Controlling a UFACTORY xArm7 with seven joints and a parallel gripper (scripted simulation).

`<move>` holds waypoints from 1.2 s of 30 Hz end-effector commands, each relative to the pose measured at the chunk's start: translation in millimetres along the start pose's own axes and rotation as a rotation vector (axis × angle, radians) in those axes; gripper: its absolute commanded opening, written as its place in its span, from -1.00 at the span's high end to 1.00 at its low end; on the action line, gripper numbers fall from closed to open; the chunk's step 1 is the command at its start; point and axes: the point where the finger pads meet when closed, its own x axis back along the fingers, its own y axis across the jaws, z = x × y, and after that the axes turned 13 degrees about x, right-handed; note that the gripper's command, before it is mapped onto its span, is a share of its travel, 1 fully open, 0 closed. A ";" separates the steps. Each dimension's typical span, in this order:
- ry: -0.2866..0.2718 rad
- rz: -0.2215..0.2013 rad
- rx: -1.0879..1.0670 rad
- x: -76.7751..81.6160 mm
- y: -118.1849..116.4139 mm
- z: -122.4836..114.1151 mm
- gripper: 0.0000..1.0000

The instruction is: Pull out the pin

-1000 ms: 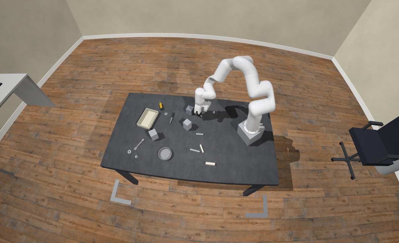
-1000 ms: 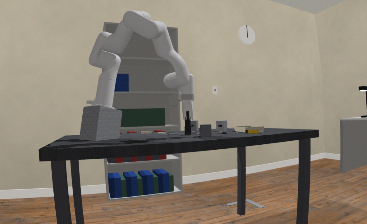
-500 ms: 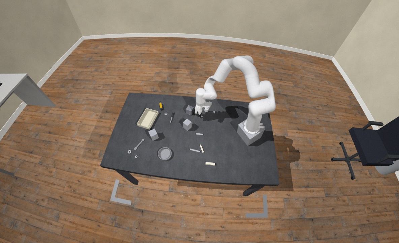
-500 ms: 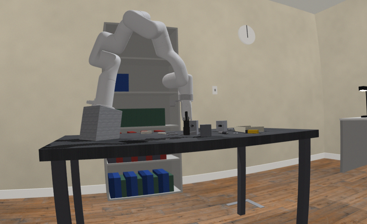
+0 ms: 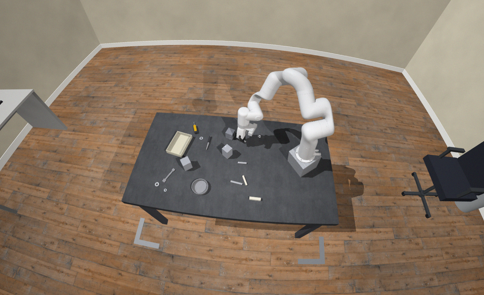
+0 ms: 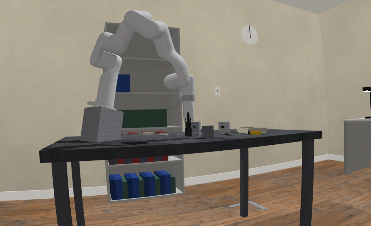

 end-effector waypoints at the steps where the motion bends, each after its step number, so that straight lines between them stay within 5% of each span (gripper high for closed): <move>1: -0.003 0.001 0.001 0.0 0.9 3.4 1.00; 36: -0.003 0.000 0.001 -1.2 2.4 10.1 1.00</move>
